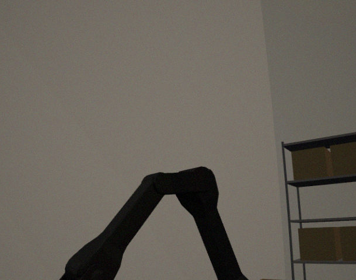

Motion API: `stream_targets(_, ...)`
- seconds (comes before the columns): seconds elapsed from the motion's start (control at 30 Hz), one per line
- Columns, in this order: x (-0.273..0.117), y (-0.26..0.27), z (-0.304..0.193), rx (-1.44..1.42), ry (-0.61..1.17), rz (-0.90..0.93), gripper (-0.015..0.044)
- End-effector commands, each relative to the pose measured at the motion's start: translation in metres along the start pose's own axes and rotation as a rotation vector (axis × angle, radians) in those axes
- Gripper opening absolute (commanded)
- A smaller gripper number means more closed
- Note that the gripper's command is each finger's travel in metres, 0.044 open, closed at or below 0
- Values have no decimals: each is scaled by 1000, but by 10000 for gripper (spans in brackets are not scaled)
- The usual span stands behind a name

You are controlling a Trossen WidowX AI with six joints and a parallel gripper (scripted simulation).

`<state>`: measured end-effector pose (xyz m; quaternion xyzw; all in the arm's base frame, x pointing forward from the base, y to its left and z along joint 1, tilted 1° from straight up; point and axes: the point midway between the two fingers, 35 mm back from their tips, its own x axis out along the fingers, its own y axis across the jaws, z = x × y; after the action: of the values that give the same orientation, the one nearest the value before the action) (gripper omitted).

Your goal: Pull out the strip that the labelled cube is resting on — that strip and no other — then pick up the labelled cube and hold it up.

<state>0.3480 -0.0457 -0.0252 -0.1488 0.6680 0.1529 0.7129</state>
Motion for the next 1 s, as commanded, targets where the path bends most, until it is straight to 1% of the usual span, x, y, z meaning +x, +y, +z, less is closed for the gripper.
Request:
stream_targets(0.0, 5, 2, -16, 6, 26, 10, 0)
stream_targets(0.97, 4, 1, -58, 6, 29, 10, 0)
